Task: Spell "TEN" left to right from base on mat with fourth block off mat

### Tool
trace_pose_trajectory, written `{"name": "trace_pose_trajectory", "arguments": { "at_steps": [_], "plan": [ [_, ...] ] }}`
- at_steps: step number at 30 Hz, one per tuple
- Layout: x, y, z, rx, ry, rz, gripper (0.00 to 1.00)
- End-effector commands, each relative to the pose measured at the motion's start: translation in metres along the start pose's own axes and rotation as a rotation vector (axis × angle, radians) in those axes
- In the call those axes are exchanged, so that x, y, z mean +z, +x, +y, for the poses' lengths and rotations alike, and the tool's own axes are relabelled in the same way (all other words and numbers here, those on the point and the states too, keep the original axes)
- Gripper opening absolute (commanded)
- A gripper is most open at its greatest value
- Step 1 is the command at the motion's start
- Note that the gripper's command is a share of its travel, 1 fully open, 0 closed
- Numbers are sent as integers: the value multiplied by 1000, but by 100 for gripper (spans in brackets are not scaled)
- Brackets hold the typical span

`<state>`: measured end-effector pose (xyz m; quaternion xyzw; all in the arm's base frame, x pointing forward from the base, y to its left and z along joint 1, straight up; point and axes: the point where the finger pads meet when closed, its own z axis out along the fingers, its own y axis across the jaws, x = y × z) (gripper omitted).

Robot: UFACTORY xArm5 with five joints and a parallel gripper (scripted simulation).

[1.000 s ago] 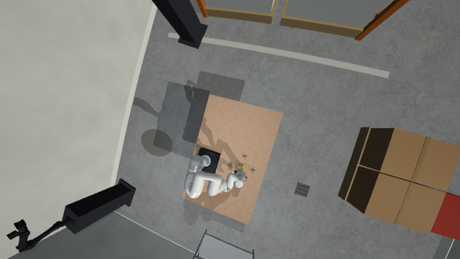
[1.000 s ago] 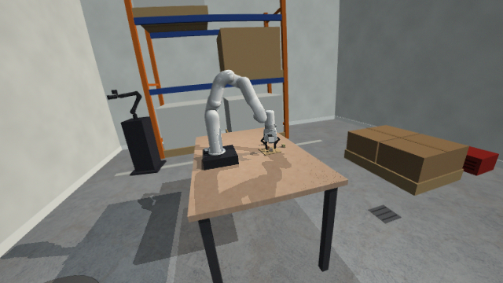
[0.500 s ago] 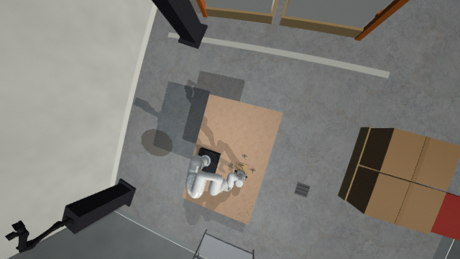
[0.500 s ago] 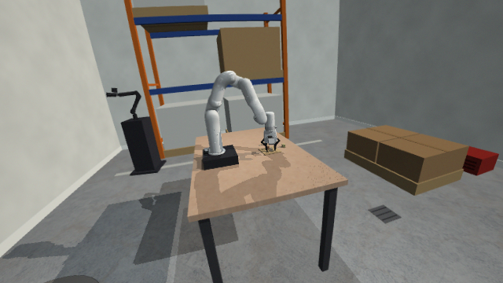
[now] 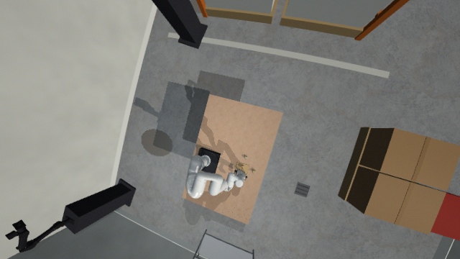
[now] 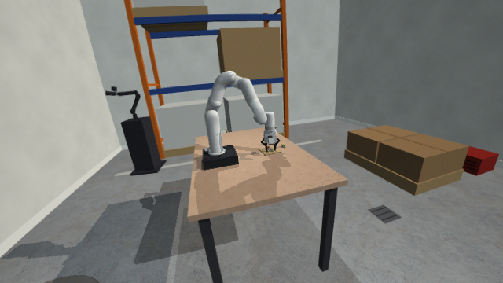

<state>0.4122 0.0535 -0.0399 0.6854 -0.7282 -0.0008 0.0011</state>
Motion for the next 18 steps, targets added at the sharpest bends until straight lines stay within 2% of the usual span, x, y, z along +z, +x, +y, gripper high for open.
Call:
{"name": "trace_pose_trajectory", "arguments": {
  "at_steps": [1, 16, 17, 18],
  "plan": [
    [-1, 0, -1, 0, 3, -1, 63],
    [-1, 0, -1, 0, 3, -1, 63],
    [-1, 0, -1, 0, 3, -1, 42],
    [-1, 0, -1, 0, 3, -1, 42]
  ]
}}
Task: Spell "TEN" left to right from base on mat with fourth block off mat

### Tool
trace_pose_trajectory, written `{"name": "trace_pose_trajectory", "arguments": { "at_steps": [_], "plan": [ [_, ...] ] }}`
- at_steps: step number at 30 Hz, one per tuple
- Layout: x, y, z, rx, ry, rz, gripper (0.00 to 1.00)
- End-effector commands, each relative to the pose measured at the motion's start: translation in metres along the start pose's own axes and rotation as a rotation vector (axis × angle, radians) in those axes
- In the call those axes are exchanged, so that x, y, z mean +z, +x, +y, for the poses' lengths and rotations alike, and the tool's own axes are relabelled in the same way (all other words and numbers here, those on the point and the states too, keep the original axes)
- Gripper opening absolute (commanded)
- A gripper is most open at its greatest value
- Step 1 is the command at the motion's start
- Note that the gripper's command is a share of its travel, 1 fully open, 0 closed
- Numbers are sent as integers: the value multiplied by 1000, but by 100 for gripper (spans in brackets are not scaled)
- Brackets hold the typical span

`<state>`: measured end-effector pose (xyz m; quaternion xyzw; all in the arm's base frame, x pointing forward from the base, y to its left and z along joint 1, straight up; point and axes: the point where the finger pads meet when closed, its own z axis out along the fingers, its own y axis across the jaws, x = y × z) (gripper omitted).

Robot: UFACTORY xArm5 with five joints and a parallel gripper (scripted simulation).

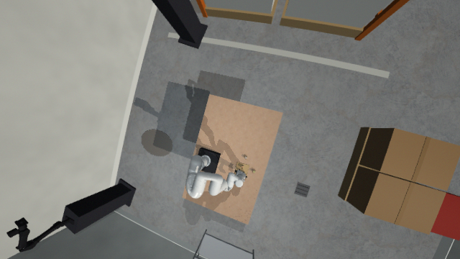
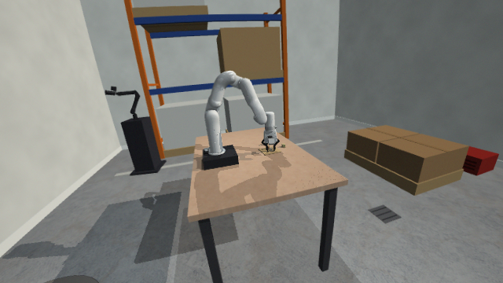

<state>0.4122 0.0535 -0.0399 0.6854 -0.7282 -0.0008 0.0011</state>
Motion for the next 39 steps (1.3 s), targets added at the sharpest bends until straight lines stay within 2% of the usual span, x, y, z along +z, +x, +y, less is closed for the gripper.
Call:
{"name": "trace_pose_trajectory", "arguments": {
  "at_steps": [1, 15, 16, 39],
  "plan": [
    [-1, 0, -1, 0, 3, -1, 42],
    [-1, 0, -1, 0, 3, -1, 42],
    [-1, 0, -1, 0, 3, -1, 21],
    [-1, 0, -1, 0, 3, -1, 21]
  ]
}}
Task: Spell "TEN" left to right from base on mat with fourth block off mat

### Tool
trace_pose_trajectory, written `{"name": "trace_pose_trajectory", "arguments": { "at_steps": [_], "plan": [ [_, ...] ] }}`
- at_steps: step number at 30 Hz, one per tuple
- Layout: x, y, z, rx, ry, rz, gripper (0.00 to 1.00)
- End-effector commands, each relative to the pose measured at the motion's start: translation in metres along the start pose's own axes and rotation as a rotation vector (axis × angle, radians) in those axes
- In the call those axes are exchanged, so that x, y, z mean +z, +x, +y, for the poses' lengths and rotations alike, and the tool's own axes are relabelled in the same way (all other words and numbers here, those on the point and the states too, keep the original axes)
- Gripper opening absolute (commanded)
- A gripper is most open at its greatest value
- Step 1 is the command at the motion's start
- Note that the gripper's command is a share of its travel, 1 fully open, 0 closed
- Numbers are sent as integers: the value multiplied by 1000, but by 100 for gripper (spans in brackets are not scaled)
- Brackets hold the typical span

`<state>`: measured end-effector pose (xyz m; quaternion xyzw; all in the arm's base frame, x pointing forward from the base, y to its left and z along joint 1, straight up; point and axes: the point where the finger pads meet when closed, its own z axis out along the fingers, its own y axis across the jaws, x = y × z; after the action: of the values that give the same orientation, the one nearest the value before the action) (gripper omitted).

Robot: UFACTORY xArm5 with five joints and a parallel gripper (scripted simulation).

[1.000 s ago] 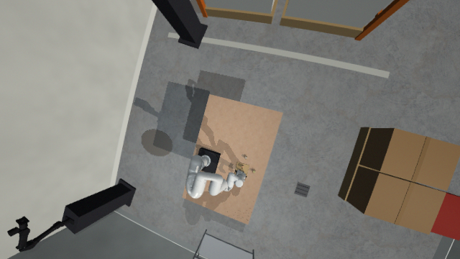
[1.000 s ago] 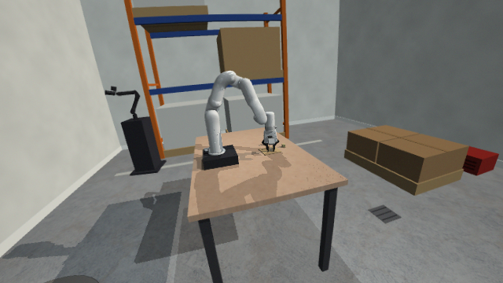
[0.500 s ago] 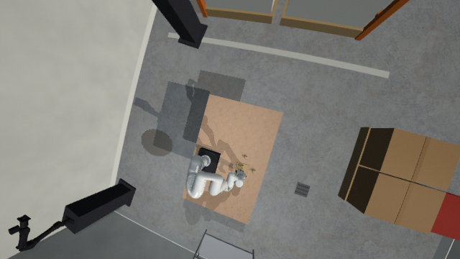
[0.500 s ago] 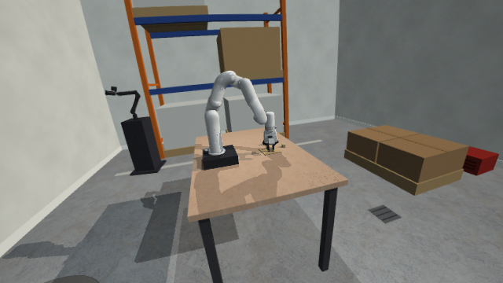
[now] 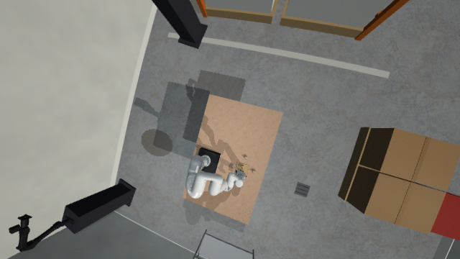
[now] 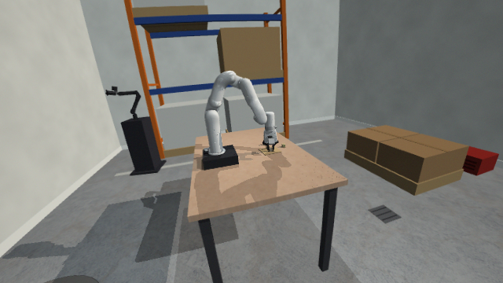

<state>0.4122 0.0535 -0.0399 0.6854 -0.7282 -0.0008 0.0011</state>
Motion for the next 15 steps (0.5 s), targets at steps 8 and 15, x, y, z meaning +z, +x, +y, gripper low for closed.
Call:
{"name": "trace_pose_trajectory", "arguments": {
  "at_steps": [8, 15],
  "plan": [
    [-1, 0, -1, 0, 3, -1, 21],
    [-7, 0, -1, 0, 3, -1, 21]
  ]
}}
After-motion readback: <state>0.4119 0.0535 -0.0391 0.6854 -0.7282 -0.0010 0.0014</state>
